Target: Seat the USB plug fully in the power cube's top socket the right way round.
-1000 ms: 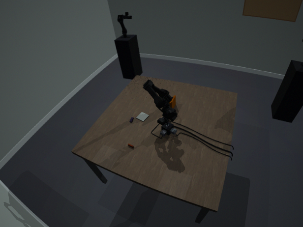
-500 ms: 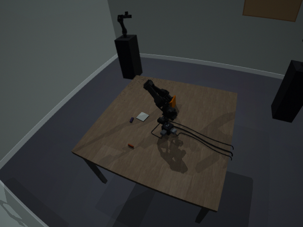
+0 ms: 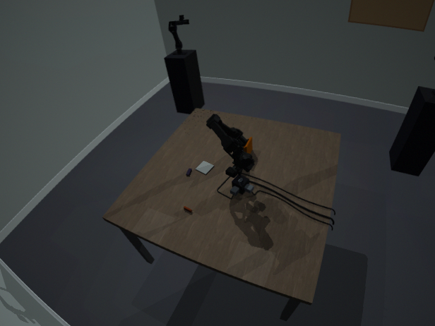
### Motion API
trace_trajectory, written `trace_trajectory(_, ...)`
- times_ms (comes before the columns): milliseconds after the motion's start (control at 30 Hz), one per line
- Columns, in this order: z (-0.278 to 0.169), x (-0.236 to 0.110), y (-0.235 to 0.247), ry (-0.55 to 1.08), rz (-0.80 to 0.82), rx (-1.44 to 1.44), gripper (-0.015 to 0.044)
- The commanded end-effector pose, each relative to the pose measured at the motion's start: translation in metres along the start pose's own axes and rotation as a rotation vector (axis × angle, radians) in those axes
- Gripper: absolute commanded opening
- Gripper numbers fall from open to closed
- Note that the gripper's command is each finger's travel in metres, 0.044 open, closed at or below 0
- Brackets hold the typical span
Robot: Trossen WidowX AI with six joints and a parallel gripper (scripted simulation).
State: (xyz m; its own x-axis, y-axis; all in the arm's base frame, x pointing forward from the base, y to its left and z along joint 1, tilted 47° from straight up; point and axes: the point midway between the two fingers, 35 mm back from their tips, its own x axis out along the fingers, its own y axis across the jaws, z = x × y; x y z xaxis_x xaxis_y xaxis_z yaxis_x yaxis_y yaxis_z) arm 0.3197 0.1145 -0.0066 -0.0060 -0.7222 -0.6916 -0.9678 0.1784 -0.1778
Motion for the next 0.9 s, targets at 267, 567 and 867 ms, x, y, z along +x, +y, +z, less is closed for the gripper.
trace_trajectory(267, 0.0011, -0.0099, 0.0002, -0.006, 0.001, 0.004, 0.0)
trace_trajectory(567, 0.0005, -0.01, 0.0001, -0.003, 0.0, 0.032, 0.0)
trace_trajectory(867, 0.0002, -0.0091, 0.0, -0.001, 0.0, 0.248, 0.0)
